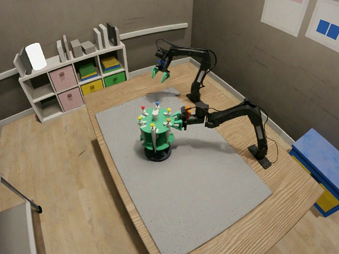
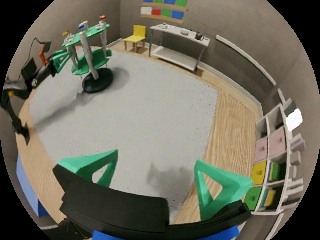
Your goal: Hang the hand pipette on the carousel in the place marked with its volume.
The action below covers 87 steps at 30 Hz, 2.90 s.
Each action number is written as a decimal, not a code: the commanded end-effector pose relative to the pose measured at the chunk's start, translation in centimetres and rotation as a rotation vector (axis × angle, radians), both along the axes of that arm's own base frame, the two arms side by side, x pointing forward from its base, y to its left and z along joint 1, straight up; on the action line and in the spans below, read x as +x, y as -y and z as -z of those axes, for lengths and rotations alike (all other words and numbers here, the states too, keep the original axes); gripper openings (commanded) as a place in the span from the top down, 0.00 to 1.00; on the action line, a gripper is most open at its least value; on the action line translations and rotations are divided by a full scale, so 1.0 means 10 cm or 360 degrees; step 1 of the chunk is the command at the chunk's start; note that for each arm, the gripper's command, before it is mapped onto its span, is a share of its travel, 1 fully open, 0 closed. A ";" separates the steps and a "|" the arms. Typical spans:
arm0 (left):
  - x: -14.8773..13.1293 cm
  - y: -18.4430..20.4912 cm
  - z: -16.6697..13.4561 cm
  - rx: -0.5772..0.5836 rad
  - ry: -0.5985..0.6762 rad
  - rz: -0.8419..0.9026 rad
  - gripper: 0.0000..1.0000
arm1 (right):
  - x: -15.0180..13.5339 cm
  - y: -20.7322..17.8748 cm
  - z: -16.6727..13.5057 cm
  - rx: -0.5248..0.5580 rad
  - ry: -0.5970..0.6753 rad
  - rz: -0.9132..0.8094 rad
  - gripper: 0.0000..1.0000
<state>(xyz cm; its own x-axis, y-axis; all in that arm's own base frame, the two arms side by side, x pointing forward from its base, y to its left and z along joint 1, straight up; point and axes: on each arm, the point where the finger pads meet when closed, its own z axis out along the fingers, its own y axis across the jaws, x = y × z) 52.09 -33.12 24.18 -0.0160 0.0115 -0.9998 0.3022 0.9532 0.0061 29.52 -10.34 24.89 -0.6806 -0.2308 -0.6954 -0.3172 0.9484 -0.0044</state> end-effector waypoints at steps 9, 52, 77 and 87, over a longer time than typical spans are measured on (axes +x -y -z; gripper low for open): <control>0.02 -0.05 -0.43 -0.0072 0.0124 0.0290 0.50 | 0.03 0.03 -0.04 0.0005 0.0037 -0.0012 0.00; 0.00 -0.01 -0.43 -0.0073 0.0123 0.0295 0.50 | 0.03 0.03 -0.04 0.0005 0.0037 -0.0012 0.00; 0.00 -0.03 -0.43 -0.0072 0.0123 0.0282 0.88 | 0.03 0.03 -0.04 0.0005 0.0037 -0.0012 0.00; 0.00 -0.03 -0.43 -0.0072 0.0123 0.0282 0.88 | 0.03 0.03 -0.04 0.0005 0.0037 -0.0012 0.00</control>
